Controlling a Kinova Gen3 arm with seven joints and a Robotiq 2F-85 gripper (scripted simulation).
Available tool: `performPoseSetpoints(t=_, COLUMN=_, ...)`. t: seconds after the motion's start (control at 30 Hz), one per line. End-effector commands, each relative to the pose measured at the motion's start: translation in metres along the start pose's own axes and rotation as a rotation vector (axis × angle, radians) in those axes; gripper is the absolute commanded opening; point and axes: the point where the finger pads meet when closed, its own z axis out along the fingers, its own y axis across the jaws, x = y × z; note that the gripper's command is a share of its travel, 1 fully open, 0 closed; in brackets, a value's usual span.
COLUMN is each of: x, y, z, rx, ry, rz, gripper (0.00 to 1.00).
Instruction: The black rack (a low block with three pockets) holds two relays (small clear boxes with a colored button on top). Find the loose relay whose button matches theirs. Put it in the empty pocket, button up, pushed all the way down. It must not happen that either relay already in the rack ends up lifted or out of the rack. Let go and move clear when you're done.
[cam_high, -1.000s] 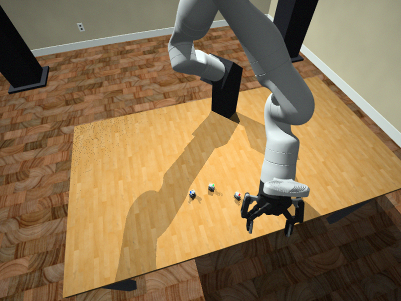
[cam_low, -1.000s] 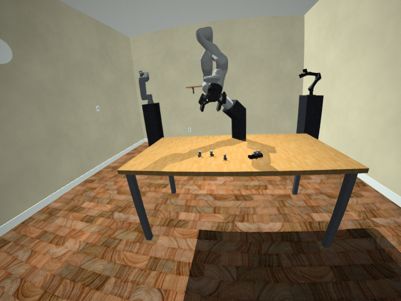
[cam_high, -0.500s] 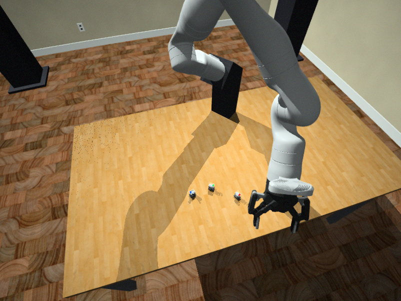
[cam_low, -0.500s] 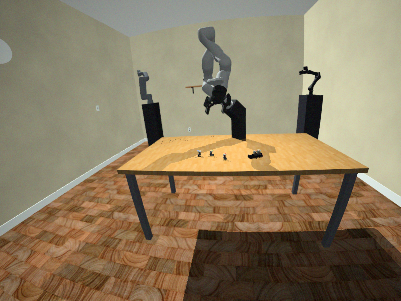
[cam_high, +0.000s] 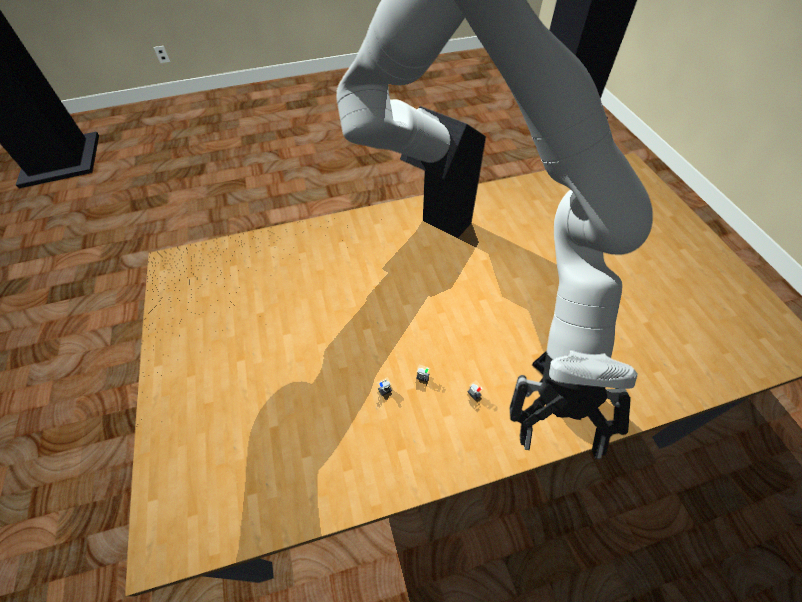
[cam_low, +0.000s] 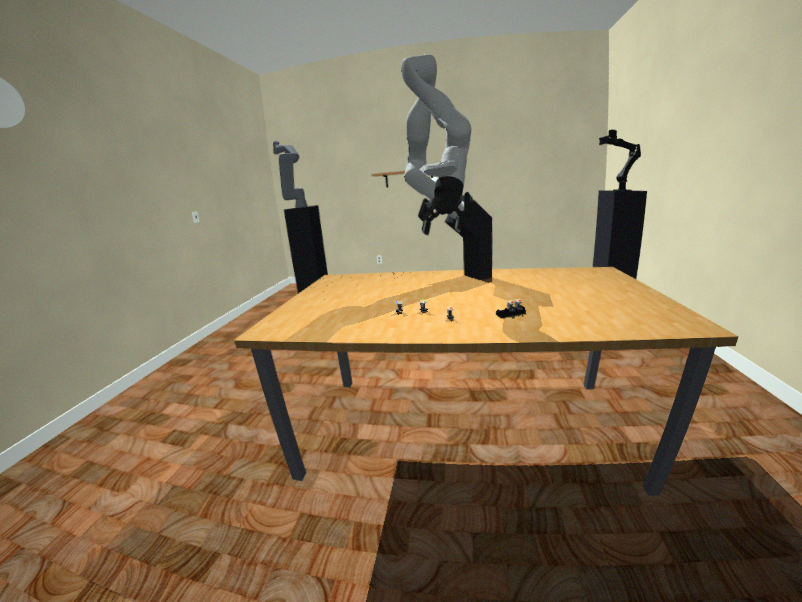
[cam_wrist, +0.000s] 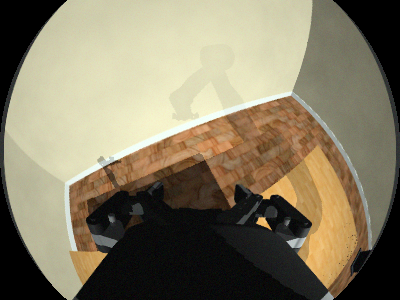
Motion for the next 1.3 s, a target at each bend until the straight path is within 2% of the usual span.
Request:
performPoseSetpoints(t=0.0, x=0.0, y=0.0, z=0.001, rx=-0.002, ry=0.001, rz=-0.002, gripper=1.0)
performPoseSetpoints(t=0.03, x=-0.018, y=-0.011, z=0.003, rx=0.002, ry=-0.02, rz=0.031, gripper=1.0)
performPoseSetpoints(t=0.3, x=-0.018, y=-0.011, z=0.003, rx=0.002, ry=-0.02, rz=0.031, gripper=1.0)
performPoseSetpoints(t=0.33, x=-0.036, y=-0.022, z=0.006, rx=0.004, ry=-0.042, rz=0.063, gripper=1.0)
performPoseSetpoints(t=0.6, x=-0.036, y=-0.022, z=0.006, rx=0.004, ry=-0.042, rz=0.063, gripper=1.0)
performPoseSetpoints(t=0.63, x=-0.055, y=-0.032, z=0.008, rx=0.005, ry=-0.065, rz=0.095, gripper=1.0)
performPoseSetpoints(t=0.9, x=-0.055, y=-0.032, z=0.008, rx=0.005, ry=-0.065, rz=0.095, gripper=1.0)
performPoseSetpoints(t=0.93, x=-0.073, y=-0.041, z=0.01, rx=0.004, ry=-0.089, rz=0.127, gripper=1.0)
performPoseSetpoints(t=1.2, x=-0.073, y=-0.041, z=0.01, rx=0.004, ry=-0.089, rz=0.127, gripper=1.0)
performPoseSetpoints(t=1.23, x=-0.092, y=-0.049, z=0.012, rx=0.002, ry=-0.113, rz=0.158, gripper=1.0)
performPoseSetpoints(t=1.27, x=-0.092, y=-0.049, z=0.012, rx=0.002, ry=-0.113, rz=0.158, gripper=1.0)
